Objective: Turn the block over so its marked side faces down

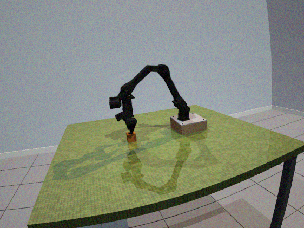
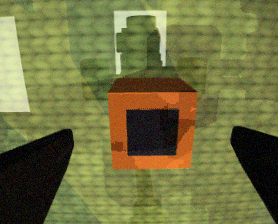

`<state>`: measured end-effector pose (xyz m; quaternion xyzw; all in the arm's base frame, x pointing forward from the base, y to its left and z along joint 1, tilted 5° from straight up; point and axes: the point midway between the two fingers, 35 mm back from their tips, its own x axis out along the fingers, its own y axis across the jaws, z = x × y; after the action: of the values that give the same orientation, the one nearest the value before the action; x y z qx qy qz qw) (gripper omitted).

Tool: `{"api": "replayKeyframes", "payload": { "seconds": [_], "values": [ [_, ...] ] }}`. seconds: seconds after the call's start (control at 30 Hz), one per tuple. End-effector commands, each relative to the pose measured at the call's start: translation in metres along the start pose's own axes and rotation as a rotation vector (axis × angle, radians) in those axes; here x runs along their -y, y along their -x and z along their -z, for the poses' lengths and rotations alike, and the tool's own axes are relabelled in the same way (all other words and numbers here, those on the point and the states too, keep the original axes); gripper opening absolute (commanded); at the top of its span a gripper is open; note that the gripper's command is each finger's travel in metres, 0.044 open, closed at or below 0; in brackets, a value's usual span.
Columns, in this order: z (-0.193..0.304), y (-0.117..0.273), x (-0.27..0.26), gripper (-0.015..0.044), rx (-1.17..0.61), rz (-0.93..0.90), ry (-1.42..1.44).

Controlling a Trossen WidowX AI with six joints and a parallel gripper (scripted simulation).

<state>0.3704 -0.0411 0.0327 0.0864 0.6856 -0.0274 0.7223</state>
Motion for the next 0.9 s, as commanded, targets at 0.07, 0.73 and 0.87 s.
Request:
{"api": "replayKeyframes", "payload": {
  "seconds": [0.07,0.73,0.87],
  "values": [
    [0.003,-0.013,0.001,0.0440,-0.012,0.004,-0.005],
    [0.004,-0.030,0.001,0.0230,-0.013,0.004,-0.005],
    [0.004,-0.030,0.001,0.0203,-0.013,0.004,-0.005]
  ]
}}
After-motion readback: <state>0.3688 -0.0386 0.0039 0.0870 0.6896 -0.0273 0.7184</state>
